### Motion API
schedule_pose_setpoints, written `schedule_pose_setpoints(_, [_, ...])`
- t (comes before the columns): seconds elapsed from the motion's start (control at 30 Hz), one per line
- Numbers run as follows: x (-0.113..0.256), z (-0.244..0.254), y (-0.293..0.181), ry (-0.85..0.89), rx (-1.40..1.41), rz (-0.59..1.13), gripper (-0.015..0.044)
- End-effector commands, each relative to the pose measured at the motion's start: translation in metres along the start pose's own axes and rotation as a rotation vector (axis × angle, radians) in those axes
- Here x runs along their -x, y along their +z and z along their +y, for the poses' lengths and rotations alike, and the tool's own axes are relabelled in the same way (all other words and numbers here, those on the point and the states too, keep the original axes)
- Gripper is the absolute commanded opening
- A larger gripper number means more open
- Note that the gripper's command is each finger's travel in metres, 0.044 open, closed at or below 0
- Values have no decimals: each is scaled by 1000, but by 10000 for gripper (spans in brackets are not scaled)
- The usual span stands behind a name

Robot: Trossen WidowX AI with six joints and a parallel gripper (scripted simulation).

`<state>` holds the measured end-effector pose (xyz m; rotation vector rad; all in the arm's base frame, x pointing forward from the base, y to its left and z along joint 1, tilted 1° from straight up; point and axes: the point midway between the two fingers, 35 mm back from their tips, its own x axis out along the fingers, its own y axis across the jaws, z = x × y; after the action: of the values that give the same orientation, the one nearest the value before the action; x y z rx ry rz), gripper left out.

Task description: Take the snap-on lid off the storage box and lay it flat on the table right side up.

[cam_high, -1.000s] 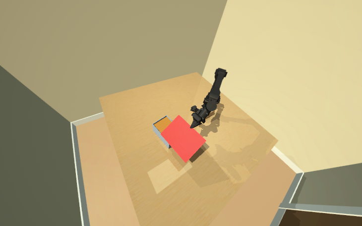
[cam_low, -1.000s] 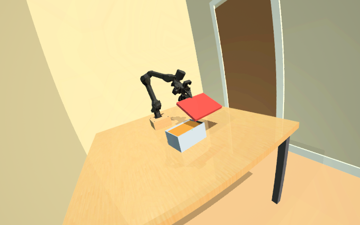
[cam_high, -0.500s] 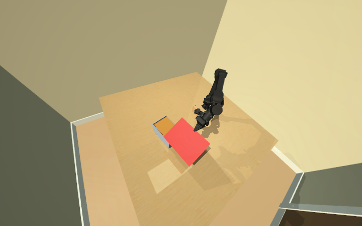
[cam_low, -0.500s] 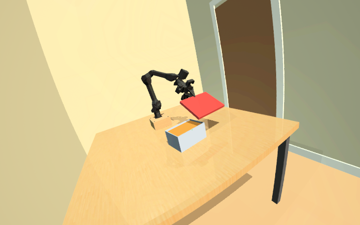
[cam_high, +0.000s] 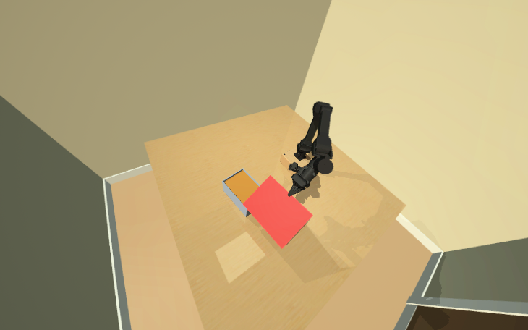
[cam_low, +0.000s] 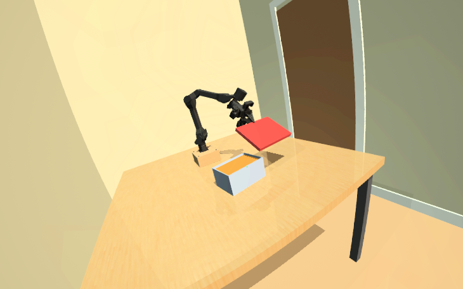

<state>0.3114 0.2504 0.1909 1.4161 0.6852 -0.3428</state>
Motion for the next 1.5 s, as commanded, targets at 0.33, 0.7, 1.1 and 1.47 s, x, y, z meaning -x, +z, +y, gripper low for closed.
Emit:
schedule_pose_setpoints(0.33, [3, 1, -27, 7, -8, -1, 0])
schedule_pose_setpoints(0.7, [4, 0, -49, 7, -9, 0, 0])
schedule_pose_setpoints(1.1, [6, -1, -73, 7, -10, 1, 0])
schedule_pose_setpoints(1.47, [0, -8, -70, 7, -10, 1, 0])
